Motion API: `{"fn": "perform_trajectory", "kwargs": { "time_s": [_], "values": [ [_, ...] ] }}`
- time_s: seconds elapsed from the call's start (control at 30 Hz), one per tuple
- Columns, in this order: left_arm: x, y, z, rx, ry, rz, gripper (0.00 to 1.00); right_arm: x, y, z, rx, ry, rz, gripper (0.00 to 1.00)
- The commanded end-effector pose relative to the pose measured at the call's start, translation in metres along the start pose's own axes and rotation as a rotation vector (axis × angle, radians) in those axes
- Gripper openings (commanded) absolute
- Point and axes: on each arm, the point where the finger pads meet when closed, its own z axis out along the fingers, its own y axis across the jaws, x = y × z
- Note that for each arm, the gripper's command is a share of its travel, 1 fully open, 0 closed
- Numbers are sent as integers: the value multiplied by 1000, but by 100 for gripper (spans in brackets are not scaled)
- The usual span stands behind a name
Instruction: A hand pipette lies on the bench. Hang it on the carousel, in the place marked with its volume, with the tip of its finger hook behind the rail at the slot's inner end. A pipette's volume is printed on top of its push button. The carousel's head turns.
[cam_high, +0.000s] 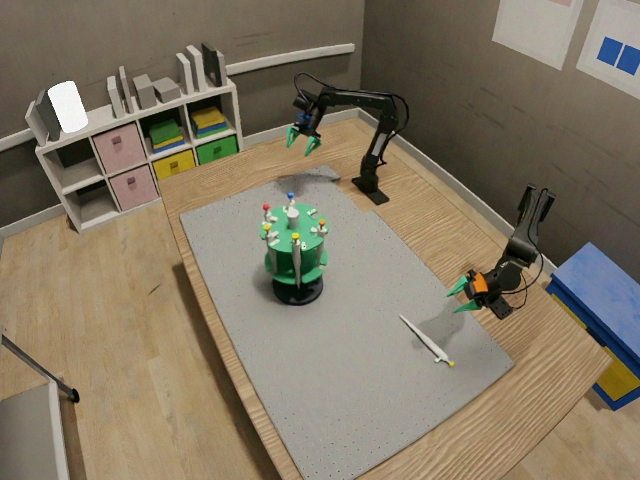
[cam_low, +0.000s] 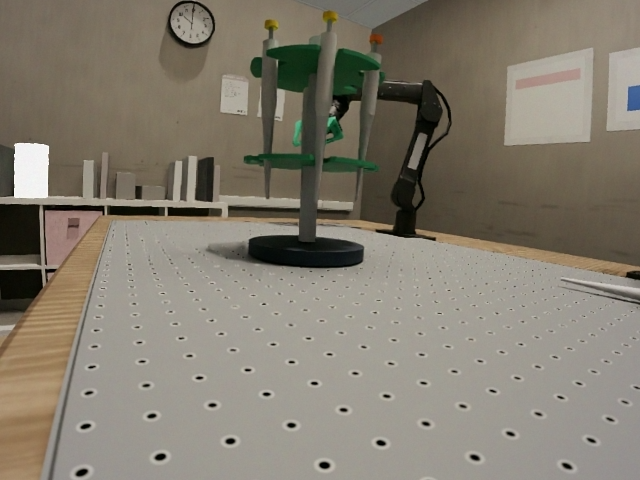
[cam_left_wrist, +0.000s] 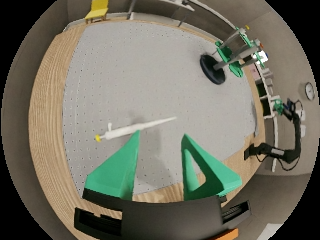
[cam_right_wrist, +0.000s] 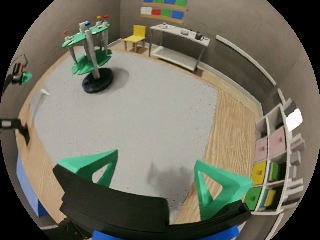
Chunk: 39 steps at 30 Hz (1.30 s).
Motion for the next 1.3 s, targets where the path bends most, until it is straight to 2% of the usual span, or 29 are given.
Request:
{"fn": "perform_trajectory", "kwargs": {
  "time_s": [0.0, 0.1, 0.13, 0.37, 0.43, 0.6, 0.63, 0.7, 0.77, 0.9, 1.0, 1.07, 1.17, 1.2, 1.27],
  "values": [
    [-21, 5, -5, -63, -91, -13, 49, -5, -4, -1, -2, -23, -8, 100],
    [-37, 3, -14, -74, -125, 11, 49, -5, -4, -1, -2, -23, -8, 100],
    [-21, -1, -1, -55, -108, -45, 49, -5, -4, -1, -2, -23, -8, 100],
    [-20, -42, 30, 6, -223, -270, 49, -5, -4, -1, -2, -23, -8, 100],
    [-20, -52, 38, 7, -224, -271, 49, -5, -4, -1, -2, -23, -8, 100],
    [-20, -52, 38, 7, -224, -271, 49, -5, -4, -1, -2, -23, -8, 100],
    [-37, -55, 28, 12, -263, -254, 49, -5, -4, -1, -2, -23, -8, 100],
    [-37, -55, 28, 12, -263, -254, 49, -5, -4, -1, -2, -23, -8, 100],
    [-19, -58, 43, 19, -234, -305, 49, -5, -4, -1, -2, -23, -8, 100],
    [-19, -82, 59, 72, -296, -431, 49, -5, -4, -1, -2, -23, -8, 100],
    [-12, -96, 82, 96, -305, -534, 49, -5, -4, -1, -2, -23, -8, 100],
    [-11, -107, 90, 95, -306, -533, 49, -5, -4, -1, -2, -23, -8, 100],
    [-11, -107, 90, 95, -306, -533, 49, -5, -4, -1, -2, -23, -8, 100],
    [-32, -112, 75, 122, -360, -523, 49, -5, -4, -1, -2, -23, -8, 100],
    [-34, -113, 75, 123, -361, -523, 49, -5, -4, -1, -2, -23, -8, 100]
  ]
}}
